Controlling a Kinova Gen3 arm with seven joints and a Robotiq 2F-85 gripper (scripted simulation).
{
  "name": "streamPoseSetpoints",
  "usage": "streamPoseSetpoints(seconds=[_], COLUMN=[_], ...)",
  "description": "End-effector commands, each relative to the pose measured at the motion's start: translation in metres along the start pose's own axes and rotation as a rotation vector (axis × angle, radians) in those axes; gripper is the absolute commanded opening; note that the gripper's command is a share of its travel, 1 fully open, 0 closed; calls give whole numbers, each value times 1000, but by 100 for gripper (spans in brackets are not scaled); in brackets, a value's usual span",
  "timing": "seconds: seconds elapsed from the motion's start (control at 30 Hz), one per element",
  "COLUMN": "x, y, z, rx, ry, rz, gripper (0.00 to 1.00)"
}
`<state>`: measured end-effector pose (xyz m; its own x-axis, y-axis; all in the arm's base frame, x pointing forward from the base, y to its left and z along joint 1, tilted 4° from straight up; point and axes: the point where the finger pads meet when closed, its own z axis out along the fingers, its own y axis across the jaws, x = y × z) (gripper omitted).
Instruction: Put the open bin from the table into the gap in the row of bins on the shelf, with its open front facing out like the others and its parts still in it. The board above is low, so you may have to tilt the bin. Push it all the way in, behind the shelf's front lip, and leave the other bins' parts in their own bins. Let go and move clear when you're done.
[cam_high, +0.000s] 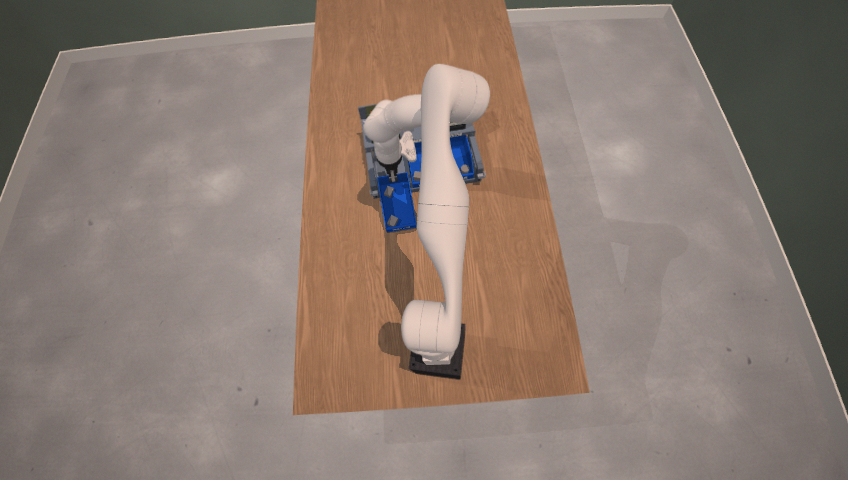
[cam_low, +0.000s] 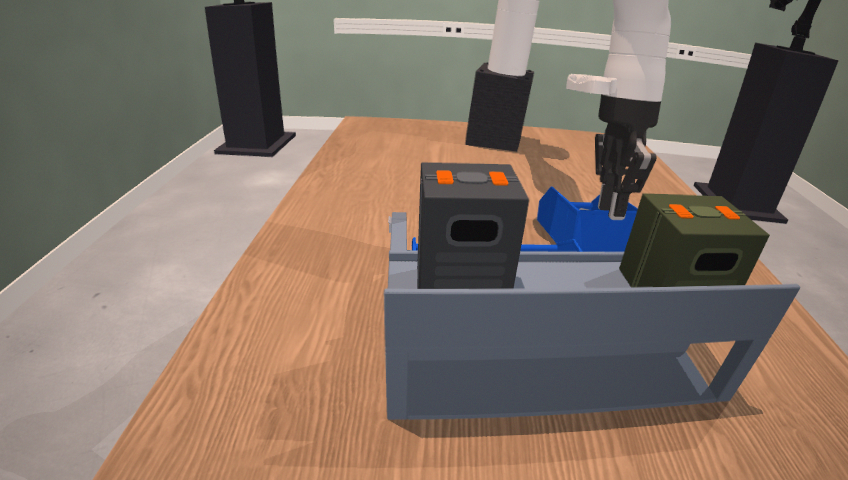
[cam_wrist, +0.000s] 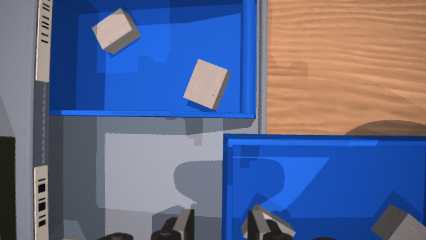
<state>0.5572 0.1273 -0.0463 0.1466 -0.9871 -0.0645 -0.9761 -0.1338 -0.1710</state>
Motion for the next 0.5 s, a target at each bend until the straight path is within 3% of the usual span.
streamPoseSetpoints(seconds=[0.0, 0.37, 0.47], x=[-1, -1, -1], y=[-3, -3, -7], z=[-15, -15, -41], rx=[0, 0, 0], ry=[-1, -1, -1], rz=[-1, -1, -1], gripper=[39, 39, 39])
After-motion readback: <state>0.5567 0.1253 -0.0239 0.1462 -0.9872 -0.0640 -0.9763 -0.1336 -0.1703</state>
